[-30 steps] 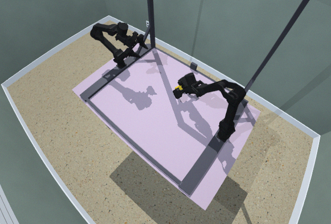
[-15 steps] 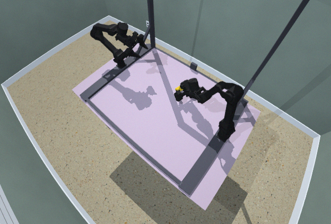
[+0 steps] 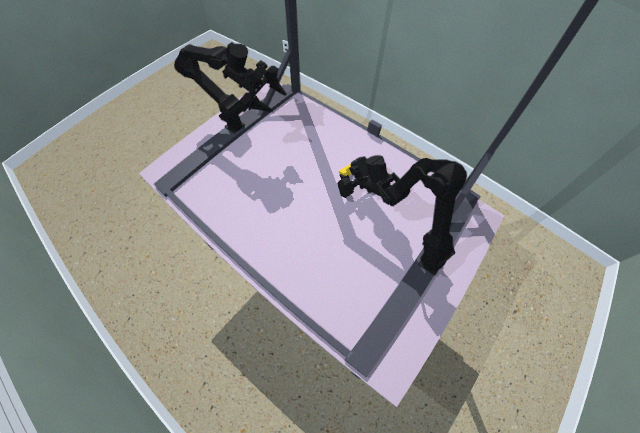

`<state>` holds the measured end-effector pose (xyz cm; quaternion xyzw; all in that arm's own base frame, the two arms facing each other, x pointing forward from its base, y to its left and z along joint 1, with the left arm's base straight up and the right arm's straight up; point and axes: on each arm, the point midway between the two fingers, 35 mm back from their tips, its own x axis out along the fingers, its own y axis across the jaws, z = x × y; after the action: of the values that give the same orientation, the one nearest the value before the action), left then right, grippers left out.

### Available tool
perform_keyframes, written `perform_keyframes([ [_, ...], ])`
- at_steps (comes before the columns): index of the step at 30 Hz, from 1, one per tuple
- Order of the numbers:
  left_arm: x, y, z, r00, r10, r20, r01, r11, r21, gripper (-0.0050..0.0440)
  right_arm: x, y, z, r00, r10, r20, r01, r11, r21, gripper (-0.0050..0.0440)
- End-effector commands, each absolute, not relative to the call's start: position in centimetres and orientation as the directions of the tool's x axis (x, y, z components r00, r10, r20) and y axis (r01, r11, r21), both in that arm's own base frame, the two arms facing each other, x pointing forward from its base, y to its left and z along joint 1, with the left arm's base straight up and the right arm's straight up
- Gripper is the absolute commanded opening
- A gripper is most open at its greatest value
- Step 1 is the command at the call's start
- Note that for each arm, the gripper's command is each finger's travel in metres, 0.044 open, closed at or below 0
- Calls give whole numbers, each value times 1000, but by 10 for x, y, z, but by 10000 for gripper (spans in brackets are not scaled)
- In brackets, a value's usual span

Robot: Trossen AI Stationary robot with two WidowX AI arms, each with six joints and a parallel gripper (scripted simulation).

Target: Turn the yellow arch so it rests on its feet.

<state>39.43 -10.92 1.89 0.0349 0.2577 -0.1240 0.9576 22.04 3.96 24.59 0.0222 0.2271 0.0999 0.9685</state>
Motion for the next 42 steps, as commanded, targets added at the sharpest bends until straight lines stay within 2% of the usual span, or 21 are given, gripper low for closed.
perform_keyframes([
  [1,398,-112,28,851,-222,-476,258,966,10,287,220,40,254,885,207,-417,-187,978,88,400],
  [20,397,-112,20,846,-221,-485,259,966,11,287,220,40,254,885,207,-417,-187,978,88,400],
  [23,398,-112,22,849,-222,-479,258,966,10,359,220,40,254,885,207,-417,-187,978,88,400],
  [27,399,-112,25,852,-225,-472,259,966,7,371,220,40,254,885,207,-417,-187,978,88,400],
  [28,397,-112,27,854,-224,-470,259,966,10,395,220,40,254,885,207,-417,-187,978,88,400],
  [42,368,-105,42,852,-223,-473,258,966,9,400,230,35,264,904,166,-394,-138,986,98,400],
])
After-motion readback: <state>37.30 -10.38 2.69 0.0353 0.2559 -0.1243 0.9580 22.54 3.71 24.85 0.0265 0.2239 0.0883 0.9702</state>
